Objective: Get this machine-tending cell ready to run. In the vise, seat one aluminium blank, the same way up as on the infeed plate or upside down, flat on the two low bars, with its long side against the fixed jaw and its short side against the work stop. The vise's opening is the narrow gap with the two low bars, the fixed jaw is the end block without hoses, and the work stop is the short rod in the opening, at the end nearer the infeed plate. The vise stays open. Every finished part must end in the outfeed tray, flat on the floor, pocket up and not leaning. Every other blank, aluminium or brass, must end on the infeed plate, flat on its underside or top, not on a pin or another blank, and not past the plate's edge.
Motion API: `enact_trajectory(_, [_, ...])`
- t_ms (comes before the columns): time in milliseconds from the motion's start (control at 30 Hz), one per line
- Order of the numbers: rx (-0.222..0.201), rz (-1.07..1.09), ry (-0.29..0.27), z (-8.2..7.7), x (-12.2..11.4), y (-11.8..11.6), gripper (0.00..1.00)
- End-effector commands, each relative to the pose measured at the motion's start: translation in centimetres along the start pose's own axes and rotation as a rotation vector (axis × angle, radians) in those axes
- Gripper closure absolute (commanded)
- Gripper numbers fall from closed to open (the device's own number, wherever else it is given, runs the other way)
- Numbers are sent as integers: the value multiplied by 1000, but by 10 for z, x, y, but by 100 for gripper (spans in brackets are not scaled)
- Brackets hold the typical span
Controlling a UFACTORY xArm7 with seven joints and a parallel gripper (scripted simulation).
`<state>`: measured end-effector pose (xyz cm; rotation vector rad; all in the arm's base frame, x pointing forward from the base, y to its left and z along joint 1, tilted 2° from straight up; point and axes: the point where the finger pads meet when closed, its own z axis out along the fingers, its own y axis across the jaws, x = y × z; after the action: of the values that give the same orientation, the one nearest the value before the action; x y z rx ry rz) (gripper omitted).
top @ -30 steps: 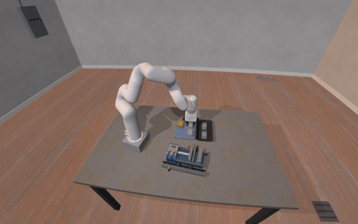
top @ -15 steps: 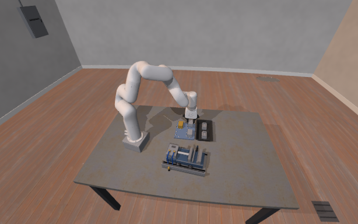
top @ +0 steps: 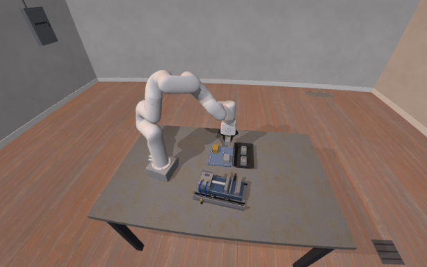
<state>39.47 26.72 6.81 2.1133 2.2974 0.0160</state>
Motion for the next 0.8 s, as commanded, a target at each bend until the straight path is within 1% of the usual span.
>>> enact_trajectory(0, [-5,0,3,-16,1,1,100])
enact_trajectory(200, [-5,0,3,-25,1,1,100])
enact_trajectory(467, [-5,0,3,-26,0,2,100])
enact_trajectory(500, [-4,2,3,-26,-3,4,100])
enact_trajectory(533, [-4,5,2,-26,-12,9,100])
enact_trajectory(600, [-3,15,2,-26,-39,23,100])
enact_trajectory(667, [-2,19,2,-25,-51,28,100])
enact_trajectory(767, [-1,29,2,-25,-80,39,100])
